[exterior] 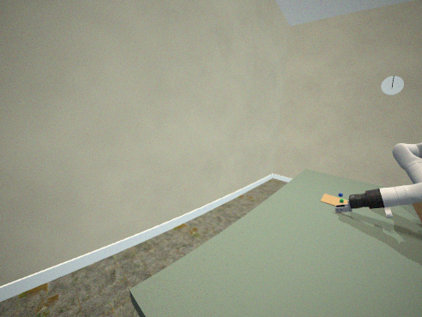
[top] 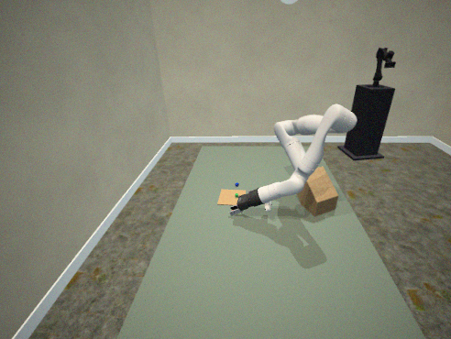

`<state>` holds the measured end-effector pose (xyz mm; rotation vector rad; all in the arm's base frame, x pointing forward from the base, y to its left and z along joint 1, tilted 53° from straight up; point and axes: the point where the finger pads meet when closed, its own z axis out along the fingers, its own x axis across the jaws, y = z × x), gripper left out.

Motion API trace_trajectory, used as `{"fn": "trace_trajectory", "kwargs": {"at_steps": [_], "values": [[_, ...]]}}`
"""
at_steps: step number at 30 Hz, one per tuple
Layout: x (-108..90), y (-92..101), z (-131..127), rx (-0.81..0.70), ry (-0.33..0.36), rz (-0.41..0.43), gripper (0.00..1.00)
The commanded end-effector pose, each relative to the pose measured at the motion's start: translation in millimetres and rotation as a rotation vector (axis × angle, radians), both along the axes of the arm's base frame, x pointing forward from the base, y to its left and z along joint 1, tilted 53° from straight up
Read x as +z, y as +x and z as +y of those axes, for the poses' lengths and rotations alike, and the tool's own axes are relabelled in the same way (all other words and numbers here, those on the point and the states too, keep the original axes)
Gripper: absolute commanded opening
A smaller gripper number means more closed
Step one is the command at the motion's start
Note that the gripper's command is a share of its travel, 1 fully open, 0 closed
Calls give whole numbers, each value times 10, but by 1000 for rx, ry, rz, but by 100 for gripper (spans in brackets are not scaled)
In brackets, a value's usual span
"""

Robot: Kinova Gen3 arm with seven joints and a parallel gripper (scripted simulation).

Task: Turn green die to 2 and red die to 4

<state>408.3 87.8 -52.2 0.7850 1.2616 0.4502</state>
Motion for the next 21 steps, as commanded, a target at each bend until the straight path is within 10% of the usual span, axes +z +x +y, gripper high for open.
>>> {"fn": "trace_trajectory", "kwargs": {"at_steps": [1,21], "values": [[3,-1,9,1,1,0,64],[-44,-448,137,1,1,0,64]]}}
